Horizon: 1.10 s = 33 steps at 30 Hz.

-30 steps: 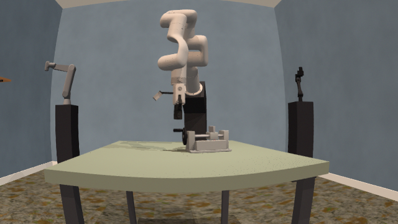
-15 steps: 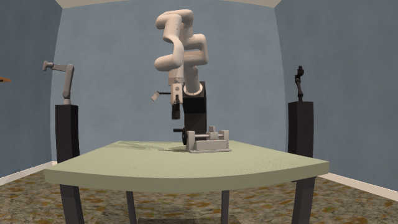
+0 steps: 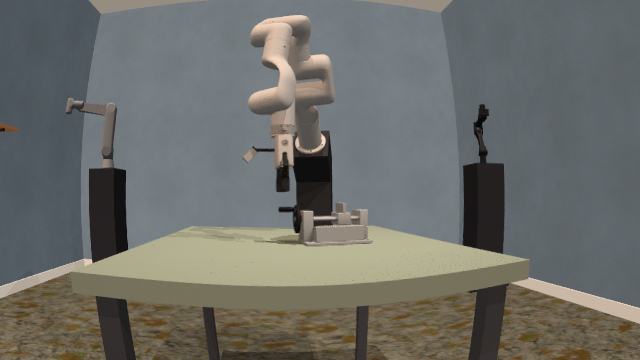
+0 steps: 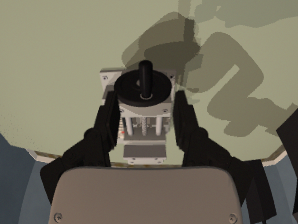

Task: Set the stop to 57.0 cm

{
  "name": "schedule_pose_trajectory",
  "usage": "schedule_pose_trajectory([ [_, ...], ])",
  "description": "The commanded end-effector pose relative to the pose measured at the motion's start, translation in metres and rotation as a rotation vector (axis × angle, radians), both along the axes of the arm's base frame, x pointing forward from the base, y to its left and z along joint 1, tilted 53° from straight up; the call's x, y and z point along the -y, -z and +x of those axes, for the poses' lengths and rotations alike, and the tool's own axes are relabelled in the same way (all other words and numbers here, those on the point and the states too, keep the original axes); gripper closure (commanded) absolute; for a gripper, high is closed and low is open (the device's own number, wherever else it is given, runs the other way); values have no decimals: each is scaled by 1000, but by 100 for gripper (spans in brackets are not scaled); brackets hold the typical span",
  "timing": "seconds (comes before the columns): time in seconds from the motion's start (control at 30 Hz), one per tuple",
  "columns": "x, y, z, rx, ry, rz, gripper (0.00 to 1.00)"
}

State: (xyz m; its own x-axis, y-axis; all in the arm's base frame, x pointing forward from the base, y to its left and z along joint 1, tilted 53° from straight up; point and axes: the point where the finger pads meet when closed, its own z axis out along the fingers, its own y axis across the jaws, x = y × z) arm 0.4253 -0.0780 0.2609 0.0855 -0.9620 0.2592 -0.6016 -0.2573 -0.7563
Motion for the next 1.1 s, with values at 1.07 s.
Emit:
schedule_pose_trajectory([
  [1.07,6,40,55,2,0,0,43],
])
